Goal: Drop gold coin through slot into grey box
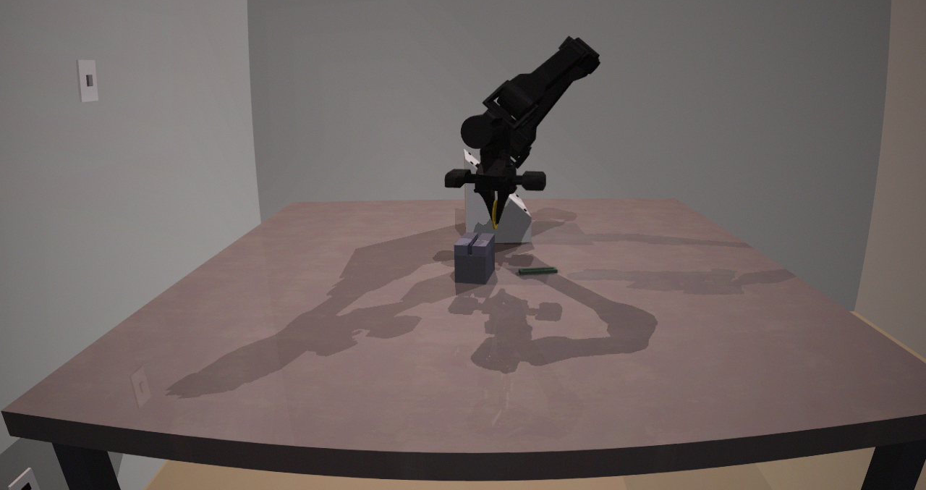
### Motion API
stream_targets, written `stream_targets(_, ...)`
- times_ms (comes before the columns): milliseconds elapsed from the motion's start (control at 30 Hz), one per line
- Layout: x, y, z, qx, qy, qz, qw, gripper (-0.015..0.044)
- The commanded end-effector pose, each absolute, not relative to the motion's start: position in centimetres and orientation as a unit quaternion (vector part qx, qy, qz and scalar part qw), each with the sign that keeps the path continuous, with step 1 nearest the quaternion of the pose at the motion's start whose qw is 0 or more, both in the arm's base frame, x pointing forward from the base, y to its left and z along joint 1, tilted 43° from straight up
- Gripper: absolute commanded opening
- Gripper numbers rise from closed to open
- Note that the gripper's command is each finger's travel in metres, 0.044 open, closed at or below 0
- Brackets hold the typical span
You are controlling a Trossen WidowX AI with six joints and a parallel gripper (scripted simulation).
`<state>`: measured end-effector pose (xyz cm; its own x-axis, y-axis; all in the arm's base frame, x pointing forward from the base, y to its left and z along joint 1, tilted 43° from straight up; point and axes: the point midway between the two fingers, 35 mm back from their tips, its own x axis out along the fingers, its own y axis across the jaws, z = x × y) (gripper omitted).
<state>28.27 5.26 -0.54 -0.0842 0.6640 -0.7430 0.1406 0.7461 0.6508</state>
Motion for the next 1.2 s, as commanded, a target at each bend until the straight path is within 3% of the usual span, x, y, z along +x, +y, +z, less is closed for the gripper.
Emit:
stream_targets(0,28.7,4.3,-1.3,0.284,0.702,0.212,0.617,0.0000)
stream_targets(1167,29.1,2.2,-3.0,0.285,0.704,0.217,0.614,0.0000)
